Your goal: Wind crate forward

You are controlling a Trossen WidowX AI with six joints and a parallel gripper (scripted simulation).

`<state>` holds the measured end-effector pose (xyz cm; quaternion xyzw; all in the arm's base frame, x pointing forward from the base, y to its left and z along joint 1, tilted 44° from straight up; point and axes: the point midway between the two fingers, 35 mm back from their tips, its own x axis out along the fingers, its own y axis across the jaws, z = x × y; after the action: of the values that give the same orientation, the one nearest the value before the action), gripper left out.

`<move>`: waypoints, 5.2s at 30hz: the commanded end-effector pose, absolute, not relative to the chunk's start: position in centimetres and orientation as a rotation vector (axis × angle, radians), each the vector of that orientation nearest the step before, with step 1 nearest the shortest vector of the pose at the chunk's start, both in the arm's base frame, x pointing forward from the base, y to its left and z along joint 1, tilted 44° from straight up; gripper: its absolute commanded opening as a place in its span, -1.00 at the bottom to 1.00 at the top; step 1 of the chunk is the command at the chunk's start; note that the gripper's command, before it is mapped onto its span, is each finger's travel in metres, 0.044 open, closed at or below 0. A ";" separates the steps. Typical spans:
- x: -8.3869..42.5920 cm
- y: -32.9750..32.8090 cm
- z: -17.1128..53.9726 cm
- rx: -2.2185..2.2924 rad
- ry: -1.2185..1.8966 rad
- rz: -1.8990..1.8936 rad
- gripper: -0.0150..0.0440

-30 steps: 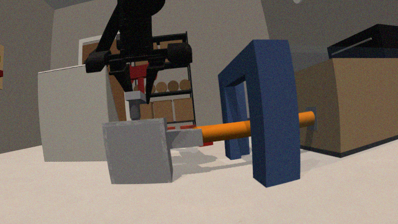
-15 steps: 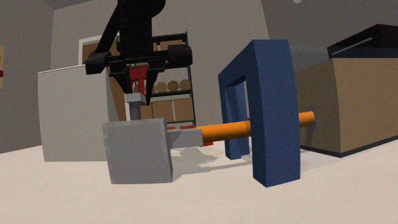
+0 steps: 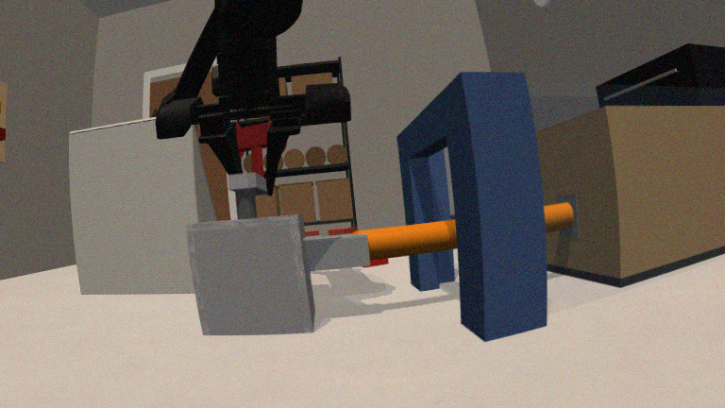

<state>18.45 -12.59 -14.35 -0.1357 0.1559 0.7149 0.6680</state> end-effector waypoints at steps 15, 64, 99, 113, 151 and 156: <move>18.5 -12.3 -14.6 -0.302 0.354 1.607 -0.49; 18.5 -11.8 -15.1 -0.303 0.354 1.610 -0.49; 20.3 -11.8 -15.6 -0.093 0.544 1.413 -0.49; 21.1 -12.0 -15.8 0.000 0.625 1.317 -0.49; 19.5 -10.9 -16.2 -0.192 0.451 1.509 -0.22; 19.5 -10.9 -16.2 -0.192 0.451 1.509 0.22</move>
<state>19.51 -10.92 -16.18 -0.0843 0.2041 0.6765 0.7026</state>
